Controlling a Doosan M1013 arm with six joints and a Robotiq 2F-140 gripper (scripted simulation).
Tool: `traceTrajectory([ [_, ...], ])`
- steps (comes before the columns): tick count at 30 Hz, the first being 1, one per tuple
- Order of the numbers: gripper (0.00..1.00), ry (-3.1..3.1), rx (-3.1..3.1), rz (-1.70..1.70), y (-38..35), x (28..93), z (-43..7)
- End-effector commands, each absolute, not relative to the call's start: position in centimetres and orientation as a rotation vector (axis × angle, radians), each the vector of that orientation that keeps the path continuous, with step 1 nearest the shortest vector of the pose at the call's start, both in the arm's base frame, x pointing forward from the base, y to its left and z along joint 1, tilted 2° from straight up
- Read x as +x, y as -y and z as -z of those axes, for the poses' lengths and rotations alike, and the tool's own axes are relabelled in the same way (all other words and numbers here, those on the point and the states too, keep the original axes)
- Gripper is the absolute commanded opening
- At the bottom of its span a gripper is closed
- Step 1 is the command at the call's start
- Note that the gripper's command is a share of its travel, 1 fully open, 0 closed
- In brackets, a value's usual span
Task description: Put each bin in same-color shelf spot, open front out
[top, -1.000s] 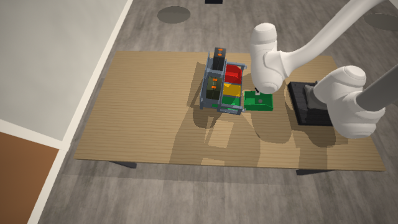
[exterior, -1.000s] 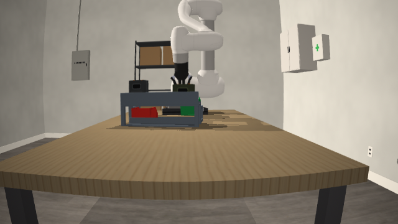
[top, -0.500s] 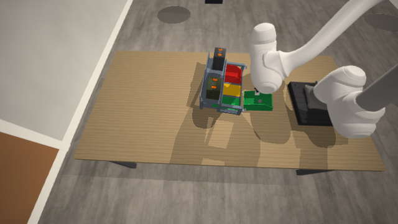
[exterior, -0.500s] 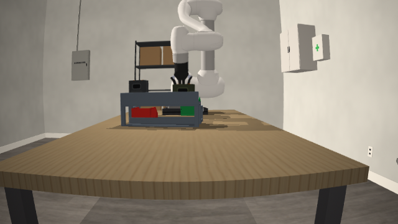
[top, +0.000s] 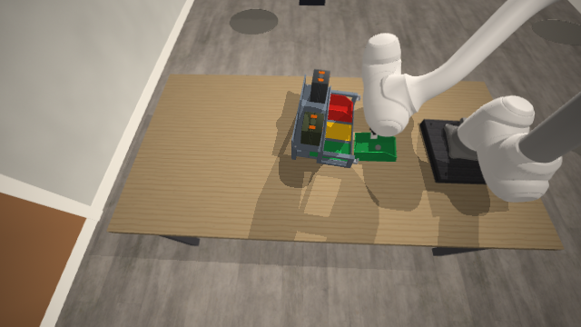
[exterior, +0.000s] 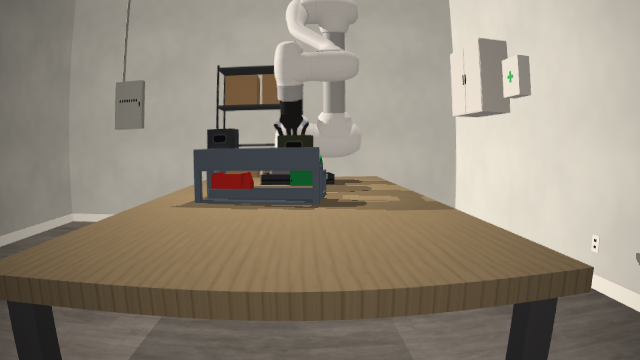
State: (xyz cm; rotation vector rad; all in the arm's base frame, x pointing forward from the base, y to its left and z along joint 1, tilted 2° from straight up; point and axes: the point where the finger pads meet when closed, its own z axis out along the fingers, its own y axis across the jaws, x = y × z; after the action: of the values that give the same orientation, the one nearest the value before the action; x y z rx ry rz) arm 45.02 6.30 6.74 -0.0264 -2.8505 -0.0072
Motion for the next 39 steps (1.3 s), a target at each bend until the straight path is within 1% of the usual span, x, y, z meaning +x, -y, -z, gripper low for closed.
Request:
traceTrajectory([
  [1, 0.1, 2.851, -0.026, 0.007, -6.3, 45.2, -6.7],
  [39, 0.1, 2.85, -0.026, 0.007, -6.2, 48.7, -6.6],
])
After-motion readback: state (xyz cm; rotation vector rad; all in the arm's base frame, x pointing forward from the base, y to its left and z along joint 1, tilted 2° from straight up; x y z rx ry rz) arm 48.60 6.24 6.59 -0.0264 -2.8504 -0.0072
